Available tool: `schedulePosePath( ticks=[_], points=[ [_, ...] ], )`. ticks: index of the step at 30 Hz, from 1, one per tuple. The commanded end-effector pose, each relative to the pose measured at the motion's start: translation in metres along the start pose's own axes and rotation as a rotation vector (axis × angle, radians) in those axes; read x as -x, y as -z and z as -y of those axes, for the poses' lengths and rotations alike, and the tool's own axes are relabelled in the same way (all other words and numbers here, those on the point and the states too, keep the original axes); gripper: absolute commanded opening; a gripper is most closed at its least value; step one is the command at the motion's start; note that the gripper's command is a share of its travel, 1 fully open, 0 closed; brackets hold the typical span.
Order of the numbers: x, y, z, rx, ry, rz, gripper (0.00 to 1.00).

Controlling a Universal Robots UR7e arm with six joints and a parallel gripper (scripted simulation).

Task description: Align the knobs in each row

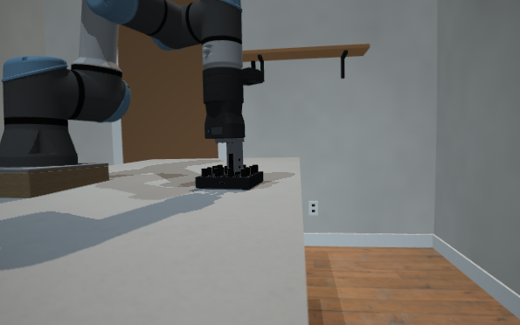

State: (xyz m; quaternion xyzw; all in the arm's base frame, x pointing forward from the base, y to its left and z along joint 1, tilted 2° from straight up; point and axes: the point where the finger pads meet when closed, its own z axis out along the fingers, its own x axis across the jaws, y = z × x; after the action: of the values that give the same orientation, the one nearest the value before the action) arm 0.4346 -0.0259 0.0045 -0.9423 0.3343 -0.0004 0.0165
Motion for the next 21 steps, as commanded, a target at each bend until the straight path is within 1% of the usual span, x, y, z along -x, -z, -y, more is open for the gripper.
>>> schedulePosePath(
  ticks=[1,14,16,21],
  points=[
    [-0.0004,0.0004,0.0001,-0.002,0.069,0.0,0.3],
    [-0.0004,0.0004,0.0001,-0.002,0.291,-0.001,0.3],
    [-0.0004,0.0004,0.0001,-0.002,0.291,-0.001,0.3],
    [-0.0004,0.0004,0.0001,-0.002,0.359,-0.001,0.3]
  ],
)
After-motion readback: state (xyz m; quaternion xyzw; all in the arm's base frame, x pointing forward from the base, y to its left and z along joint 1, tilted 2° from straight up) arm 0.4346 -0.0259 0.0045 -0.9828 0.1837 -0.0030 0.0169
